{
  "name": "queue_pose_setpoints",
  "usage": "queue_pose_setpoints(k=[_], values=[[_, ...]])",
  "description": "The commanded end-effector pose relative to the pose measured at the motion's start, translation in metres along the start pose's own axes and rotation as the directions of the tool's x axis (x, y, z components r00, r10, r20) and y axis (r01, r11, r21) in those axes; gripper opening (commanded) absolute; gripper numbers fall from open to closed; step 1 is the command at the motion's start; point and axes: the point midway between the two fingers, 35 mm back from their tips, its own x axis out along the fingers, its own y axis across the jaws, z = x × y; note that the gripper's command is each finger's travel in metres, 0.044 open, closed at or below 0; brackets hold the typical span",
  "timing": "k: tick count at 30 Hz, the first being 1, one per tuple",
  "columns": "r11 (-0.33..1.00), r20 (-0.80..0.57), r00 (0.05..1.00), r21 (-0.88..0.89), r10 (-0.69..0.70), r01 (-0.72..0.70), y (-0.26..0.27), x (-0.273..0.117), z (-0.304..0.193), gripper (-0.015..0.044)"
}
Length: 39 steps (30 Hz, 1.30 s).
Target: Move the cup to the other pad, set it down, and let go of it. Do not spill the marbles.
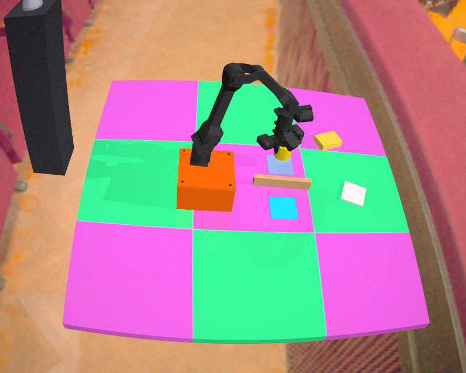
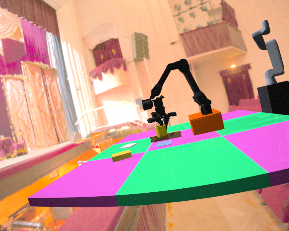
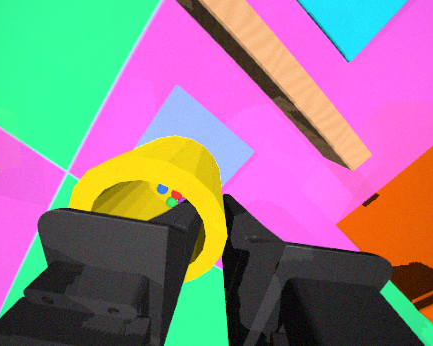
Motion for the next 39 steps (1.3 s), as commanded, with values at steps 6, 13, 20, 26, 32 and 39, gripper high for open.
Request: queue_pose_setpoints(k=[6,13,20,26,32,39], values=[[1.0,-0.002,1.0,-0.004,0.005,-0.005,-0.001,-0.023,0.001,0.0],[1.0,0.002,1.0,0.001,0.005,-0.005,-0.001,-0.019,0.001,0.0],[1.0,0.002,1.0,0.001,0.005,-0.005,-0.001,-0.019,0.001,0.0],[1.0,0.001,1.0,0.001,0.004,-0.004,-0.003,-0.019,0.005,0.0],[1.0,0.001,1.0,-0.001,0.004,-0.004,-0.009,-0.02,0.016,0.0],[1.0,0.002,1.0,-0.003,0.003,-0.003,-0.016,-0.021,0.03,0.0]])
